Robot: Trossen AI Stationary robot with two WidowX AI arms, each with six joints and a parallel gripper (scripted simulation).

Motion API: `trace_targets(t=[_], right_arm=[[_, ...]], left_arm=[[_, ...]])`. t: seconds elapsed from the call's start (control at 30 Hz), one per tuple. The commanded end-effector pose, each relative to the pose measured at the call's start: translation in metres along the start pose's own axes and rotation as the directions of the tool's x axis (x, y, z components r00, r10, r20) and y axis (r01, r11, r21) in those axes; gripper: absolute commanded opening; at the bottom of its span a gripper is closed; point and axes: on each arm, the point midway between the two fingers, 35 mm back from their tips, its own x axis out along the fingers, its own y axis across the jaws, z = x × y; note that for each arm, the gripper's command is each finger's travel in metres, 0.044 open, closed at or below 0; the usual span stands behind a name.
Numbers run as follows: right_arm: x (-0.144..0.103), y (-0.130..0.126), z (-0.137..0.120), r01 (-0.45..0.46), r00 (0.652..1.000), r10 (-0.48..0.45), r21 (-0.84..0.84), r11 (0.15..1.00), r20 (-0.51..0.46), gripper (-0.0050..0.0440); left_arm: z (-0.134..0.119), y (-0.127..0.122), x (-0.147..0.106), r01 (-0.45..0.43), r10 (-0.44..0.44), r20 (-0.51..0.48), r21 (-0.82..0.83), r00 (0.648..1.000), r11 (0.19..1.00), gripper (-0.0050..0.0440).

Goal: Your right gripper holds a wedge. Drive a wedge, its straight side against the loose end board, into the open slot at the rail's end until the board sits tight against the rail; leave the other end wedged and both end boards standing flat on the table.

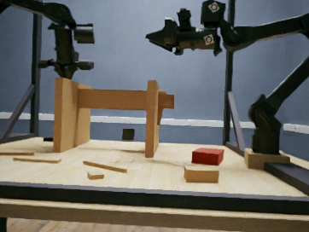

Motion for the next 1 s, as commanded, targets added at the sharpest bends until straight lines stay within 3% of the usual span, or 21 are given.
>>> trace_targets(t=[0.0,0.63,0.67,0.97], right_arm=[[0.024,0.004,-0.015,-0.078,0.996,0.08,0.033,0.996,-0.048,-0.005],[0.024,0.004,-0.015,-0.078,0.996,0.08,0.033,0.996,-0.048,-0.005],[-0.01,-0.002,0.004,0.036,0.999,-0.036,-0.005,0.999,0.013,-0.005],[-0.001,0.002,-0.001,0.002,1.0,-0.002,0.007,1.0,0.001,-0.005]], left_arm=[[0.006,0.0,-0.002,0.0,0.0,0.017,0.002,1.0,1.0,0.0177],[0.006,0.0,-0.002,0.0,0.0,0.017,0.002,1.0,1.0,0.0177],[0.006,0.0,-0.002,0.0,0.0,0.017,0.002,1.0,1.0,0.0177],[0.006,0.0,-0.002,0.0,0.0,0.017,0.002,1.0,1.0,0.0177]])
